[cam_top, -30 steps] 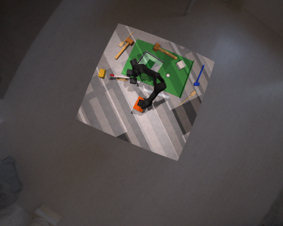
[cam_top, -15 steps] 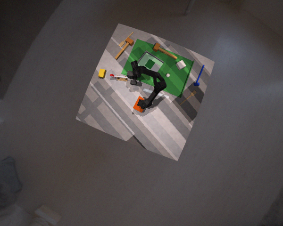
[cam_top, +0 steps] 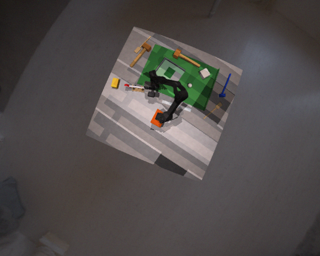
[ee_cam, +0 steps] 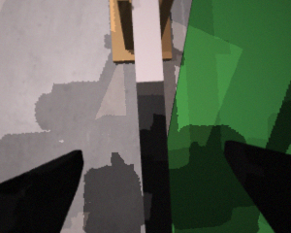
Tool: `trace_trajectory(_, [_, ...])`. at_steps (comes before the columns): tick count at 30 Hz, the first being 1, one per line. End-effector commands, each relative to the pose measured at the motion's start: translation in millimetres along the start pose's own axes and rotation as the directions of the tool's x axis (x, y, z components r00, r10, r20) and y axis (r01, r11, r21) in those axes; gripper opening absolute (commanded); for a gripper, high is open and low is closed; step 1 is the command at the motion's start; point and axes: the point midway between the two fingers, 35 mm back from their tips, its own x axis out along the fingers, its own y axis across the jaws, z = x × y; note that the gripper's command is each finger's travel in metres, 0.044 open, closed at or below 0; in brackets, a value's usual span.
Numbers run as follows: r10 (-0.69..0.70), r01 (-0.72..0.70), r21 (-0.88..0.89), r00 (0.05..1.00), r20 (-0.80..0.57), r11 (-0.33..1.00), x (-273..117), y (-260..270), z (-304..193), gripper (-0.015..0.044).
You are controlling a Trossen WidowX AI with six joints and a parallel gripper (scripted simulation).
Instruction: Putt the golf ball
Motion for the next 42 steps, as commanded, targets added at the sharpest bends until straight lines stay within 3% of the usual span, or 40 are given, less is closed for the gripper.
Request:
trace_trajectory(1, [0.004, -0.004, -0.005, 1.000, -0.008, 1.000, 8, 2, -3, 0.0440])
trace_trajectory(12, [0.005, -0.005, -0.005, 1.000, -0.008, 1.000, 20, 2, -6, 0.0440])
trace_trajectory(28, [0.002, -0.002, 0.001, 1.000, -0.002, 1.000, 16, 0, -5, 0.0020])
trace_trajectory(36, [0.002, -0.002, 0.001, 1.000, -0.001, 1.000, 13, 0, -4, 0.0000])
trace_trajectory(42, [0.002, -0.002, 0.000, 1.000, 0.002, 1.000, -24, -4, 8, 0.0000])
